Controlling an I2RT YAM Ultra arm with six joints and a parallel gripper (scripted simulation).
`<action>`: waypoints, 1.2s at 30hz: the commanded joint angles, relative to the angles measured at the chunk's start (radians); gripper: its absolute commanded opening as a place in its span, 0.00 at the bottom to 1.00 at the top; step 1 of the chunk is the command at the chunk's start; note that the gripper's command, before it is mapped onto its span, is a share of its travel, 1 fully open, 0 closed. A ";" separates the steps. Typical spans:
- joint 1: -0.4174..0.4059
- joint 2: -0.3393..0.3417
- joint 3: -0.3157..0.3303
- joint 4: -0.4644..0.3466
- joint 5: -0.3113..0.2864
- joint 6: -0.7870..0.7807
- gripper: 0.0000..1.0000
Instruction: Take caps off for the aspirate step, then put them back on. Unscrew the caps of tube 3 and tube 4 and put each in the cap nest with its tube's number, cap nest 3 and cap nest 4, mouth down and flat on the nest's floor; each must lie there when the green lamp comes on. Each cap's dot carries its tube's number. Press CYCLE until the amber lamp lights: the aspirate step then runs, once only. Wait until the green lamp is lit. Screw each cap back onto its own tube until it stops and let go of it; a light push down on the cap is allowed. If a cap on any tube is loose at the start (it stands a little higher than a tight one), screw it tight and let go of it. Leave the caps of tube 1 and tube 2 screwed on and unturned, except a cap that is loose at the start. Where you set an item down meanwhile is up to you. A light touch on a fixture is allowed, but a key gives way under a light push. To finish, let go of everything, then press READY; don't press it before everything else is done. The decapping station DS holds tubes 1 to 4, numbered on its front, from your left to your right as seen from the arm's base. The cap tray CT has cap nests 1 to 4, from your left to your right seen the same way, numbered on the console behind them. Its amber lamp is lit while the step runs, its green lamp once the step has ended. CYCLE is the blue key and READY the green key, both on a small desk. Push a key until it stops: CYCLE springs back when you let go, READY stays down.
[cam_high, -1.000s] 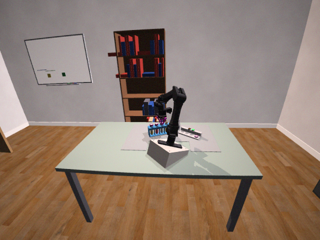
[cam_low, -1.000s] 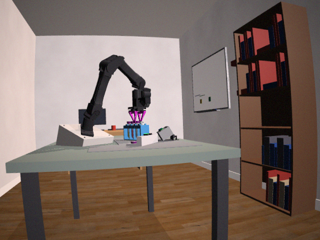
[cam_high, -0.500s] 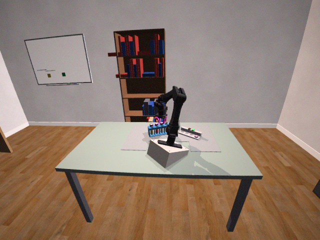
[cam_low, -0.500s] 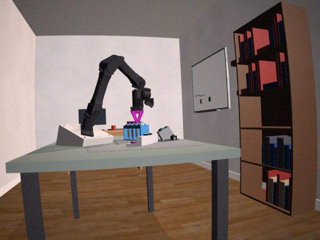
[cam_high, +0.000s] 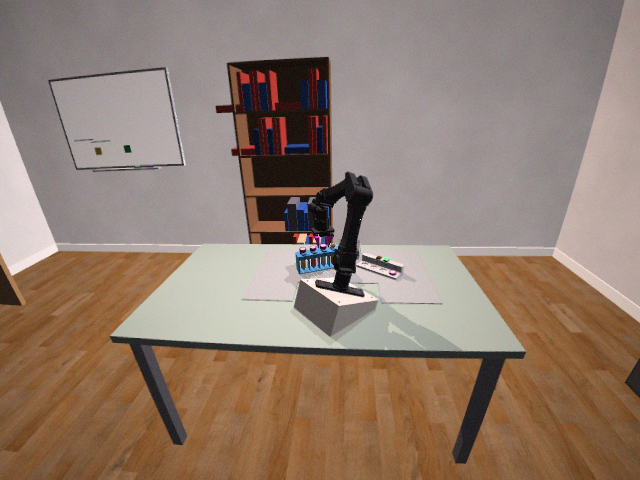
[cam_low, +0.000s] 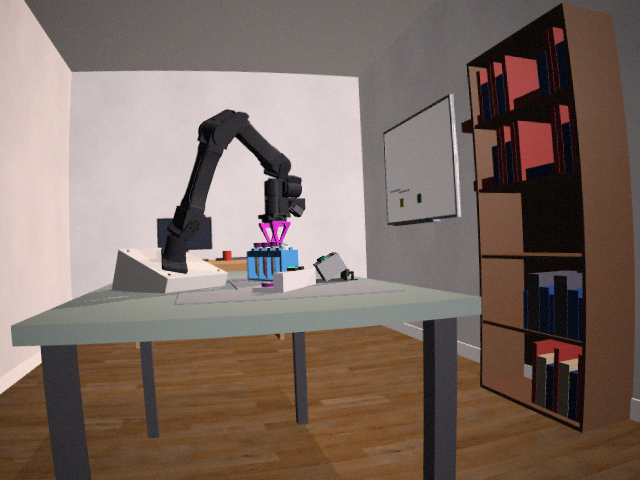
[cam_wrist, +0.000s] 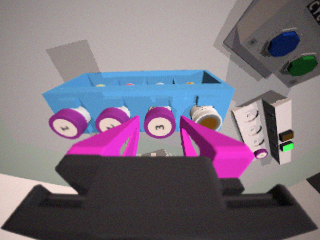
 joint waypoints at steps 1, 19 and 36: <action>0.004 -0.007 0.004 0.000 0.000 -0.244 0.49; 0.004 -0.008 0.003 0.000 0.000 -1.004 0.49; 0.004 -0.008 0.003 0.001 0.000 -1.004 0.00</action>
